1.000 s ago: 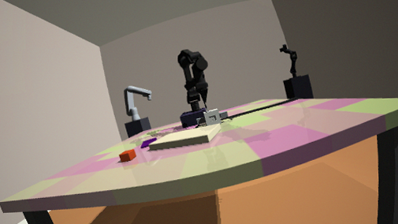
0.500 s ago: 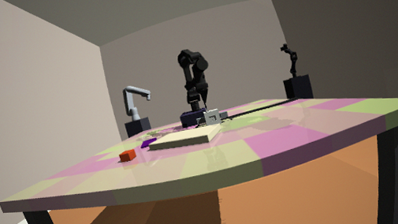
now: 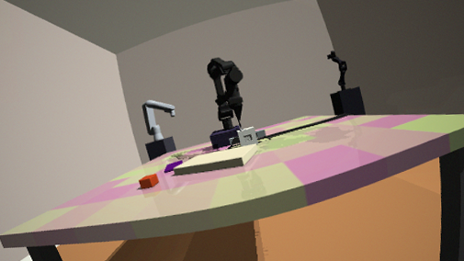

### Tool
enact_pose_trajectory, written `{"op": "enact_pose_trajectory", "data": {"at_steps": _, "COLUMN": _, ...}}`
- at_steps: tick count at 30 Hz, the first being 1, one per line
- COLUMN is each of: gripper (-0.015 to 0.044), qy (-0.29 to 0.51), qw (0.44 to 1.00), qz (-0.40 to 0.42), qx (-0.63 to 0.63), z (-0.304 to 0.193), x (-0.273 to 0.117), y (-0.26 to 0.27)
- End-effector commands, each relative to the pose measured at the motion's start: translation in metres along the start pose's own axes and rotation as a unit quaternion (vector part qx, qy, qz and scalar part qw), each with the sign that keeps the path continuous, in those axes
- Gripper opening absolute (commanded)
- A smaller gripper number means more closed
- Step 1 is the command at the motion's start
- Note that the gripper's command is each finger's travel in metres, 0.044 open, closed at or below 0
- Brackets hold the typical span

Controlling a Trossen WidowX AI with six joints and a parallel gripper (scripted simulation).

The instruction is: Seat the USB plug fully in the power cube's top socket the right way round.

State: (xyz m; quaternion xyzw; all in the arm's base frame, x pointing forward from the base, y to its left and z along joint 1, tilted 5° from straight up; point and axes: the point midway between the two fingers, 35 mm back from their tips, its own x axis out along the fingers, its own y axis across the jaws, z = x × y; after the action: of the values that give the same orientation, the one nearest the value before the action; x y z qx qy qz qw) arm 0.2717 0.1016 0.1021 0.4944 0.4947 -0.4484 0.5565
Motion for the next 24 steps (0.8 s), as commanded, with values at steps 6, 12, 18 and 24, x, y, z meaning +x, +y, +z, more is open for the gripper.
{"op": "enact_pose_trajectory", "data": {"at_steps": 6, "gripper": 0.0, "qy": -0.003, "qw": 1.0, "qz": 0.0, "qx": 0.001, "z": 0.0006, "x": 0.0023, "y": 0.0002}}
{"op": "enact_pose_trajectory", "data": {"at_steps": 12, "gripper": 0.0, "qy": -0.003, "qw": 1.0, "qz": 0.0, "qx": 0.001, "z": 0.0005, "x": 0.003, "y": 0.0002}}
{"op": "enact_pose_trajectory", "data": {"at_steps": 18, "gripper": 0.0, "qy": -0.003, "qw": 1.0, "qz": 0.0, "qx": 0.001, "z": 0.0005, "x": 0.0038, "y": 0.0002}}
{"op": "enact_pose_trajectory", "data": {"at_steps": 24, "gripper": 0.0, "qy": -0.003, "qw": 1.0, "qz": 0.0, "qx": 0.001, "z": 0.0005, "x": 0.0045, "y": 0.0002}}
